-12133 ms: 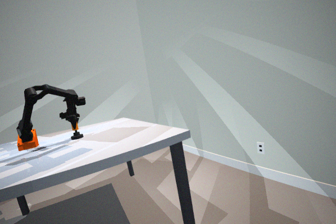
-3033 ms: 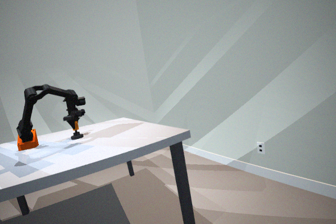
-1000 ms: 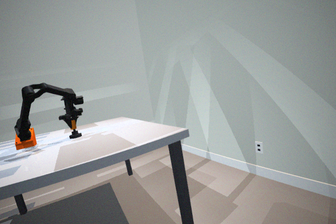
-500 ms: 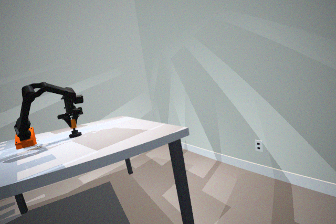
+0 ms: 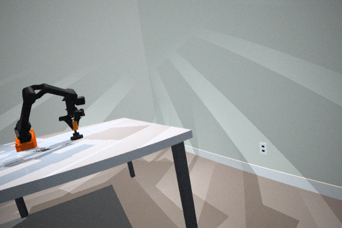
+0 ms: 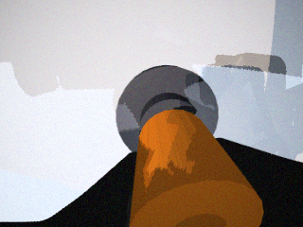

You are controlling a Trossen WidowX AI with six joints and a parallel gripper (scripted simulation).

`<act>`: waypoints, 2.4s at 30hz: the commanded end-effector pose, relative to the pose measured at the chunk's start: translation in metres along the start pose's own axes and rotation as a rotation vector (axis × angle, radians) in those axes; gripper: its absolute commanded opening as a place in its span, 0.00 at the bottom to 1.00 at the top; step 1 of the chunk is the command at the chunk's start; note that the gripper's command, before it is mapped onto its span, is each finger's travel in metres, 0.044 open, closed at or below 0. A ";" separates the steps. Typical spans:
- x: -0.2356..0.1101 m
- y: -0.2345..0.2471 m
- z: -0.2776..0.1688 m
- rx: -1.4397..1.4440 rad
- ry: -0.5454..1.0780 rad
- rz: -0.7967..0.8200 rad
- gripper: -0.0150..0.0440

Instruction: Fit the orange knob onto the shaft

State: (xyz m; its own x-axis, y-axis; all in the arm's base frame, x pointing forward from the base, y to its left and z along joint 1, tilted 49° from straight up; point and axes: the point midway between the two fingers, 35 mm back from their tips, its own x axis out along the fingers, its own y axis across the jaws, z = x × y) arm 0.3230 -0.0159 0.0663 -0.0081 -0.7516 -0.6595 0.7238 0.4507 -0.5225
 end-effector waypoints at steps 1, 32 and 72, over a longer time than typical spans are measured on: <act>0.000 0.000 -0.001 -0.001 -0.004 0.003 0.25; 0.000 -0.001 -0.002 -0.001 -0.004 0.003 0.25; 0.000 -0.001 -0.001 0.208 -0.003 0.003 0.25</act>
State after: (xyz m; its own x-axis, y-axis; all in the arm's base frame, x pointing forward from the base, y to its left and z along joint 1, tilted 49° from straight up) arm 0.3203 -0.0171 0.0653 -0.0080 -0.7520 -0.6591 0.8513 0.3407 -0.3990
